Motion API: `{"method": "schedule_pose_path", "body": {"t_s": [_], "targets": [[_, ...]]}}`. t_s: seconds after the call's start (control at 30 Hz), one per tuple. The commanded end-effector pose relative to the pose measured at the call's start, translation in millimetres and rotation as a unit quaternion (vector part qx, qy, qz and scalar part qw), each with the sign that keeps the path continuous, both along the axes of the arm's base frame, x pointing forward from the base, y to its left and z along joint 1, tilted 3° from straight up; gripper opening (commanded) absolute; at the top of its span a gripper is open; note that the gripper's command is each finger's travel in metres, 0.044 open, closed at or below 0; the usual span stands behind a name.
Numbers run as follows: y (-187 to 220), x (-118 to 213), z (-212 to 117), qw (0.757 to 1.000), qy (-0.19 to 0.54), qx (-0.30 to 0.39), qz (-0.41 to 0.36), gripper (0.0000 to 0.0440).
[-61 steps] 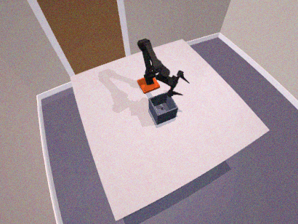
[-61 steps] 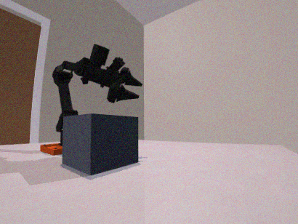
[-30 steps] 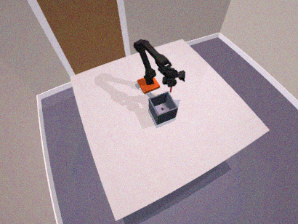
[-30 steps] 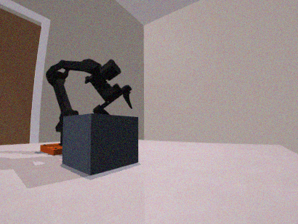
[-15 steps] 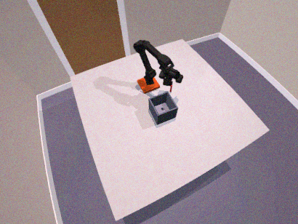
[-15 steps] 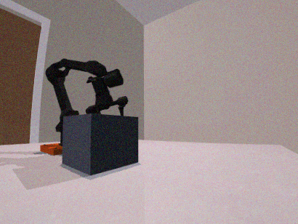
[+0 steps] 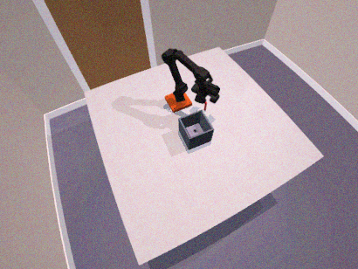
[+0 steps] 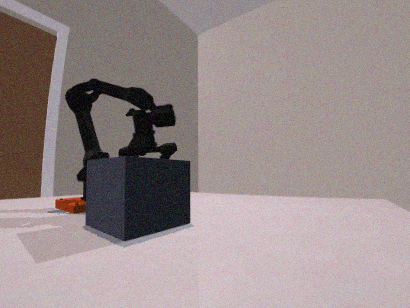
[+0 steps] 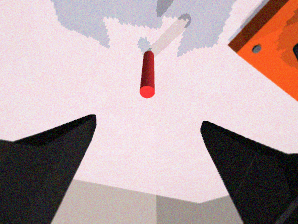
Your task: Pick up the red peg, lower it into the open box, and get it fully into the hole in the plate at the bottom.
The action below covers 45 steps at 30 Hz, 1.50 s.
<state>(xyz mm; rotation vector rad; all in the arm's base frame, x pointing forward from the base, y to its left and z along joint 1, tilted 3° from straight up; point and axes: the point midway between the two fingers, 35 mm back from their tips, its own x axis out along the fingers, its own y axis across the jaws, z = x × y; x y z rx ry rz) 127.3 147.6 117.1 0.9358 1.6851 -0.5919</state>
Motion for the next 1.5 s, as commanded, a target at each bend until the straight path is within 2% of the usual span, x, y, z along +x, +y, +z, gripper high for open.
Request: {"method": "schedule_pose_path", "body": {"t_s": [0.0, 0.4, 0.53, 0.67, 1.1, 1.47], "targets": [[-3, -2, -14, 0.999, 0.017, -0.024, -0.014, 0.0440], [-9, -5, -49, 0.996, 0.038, -0.057, -0.050, 0.0439], [-10, -4, -59, 0.995, 0.039, -0.064, -0.059, 0.0418], [-8, -1, -68, 0.995, 0.037, -0.065, -0.062, 0.0337], [1, 9, -74, 0.997, 0.029, -0.055, -0.045, 0.0007], [18, 22, -46, 0.998, -0.002, 0.010, -0.055, 0.0000]]}}
